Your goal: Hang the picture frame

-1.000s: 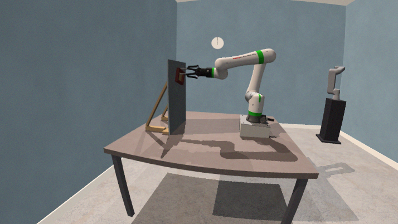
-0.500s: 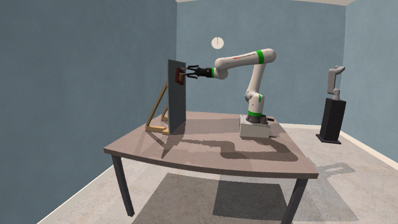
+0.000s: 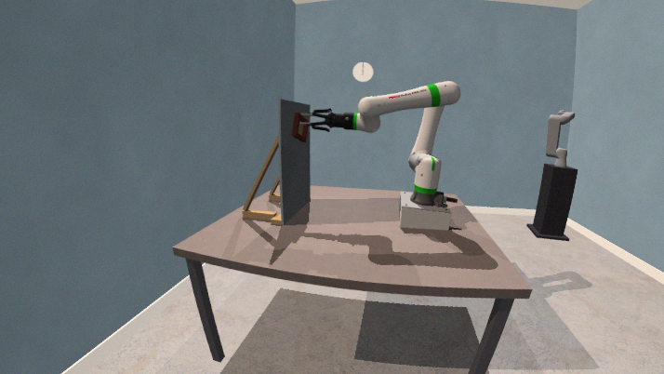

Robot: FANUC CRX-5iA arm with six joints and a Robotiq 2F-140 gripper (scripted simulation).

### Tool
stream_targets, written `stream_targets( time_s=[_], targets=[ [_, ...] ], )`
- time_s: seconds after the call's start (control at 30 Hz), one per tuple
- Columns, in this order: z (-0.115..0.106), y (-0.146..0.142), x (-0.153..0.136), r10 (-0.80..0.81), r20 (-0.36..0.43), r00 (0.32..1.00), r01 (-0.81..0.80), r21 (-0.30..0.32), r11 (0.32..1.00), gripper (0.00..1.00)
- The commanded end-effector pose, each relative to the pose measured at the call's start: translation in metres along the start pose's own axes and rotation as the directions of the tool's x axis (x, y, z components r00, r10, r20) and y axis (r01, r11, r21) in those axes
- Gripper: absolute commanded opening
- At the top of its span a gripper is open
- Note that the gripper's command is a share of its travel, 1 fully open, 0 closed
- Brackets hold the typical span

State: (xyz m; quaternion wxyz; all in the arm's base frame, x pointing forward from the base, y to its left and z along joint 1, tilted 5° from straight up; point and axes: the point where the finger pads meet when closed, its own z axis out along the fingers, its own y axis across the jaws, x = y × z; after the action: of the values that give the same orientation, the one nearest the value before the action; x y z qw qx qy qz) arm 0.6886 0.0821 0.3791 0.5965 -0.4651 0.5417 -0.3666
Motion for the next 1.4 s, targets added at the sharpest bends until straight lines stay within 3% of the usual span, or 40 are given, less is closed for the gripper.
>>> stream_targets(
  time_s=[0.0,0.13,0.17,1.37],
  targets=[
    [0.0001,-0.0003,-0.0001,0.000,0.000,1.000,0.000,0.000,1.000,0.29],
    [0.0001,-0.0003,-0.0001,0.000,0.000,1.000,0.000,0.000,1.000,0.29],
    [0.0001,-0.0003,-0.0001,0.000,0.000,1.000,0.000,0.000,1.000,0.00],
    [0.0001,-0.0003,-0.0001,0.000,0.000,1.000,0.000,0.000,1.000,0.00]
  ],
)
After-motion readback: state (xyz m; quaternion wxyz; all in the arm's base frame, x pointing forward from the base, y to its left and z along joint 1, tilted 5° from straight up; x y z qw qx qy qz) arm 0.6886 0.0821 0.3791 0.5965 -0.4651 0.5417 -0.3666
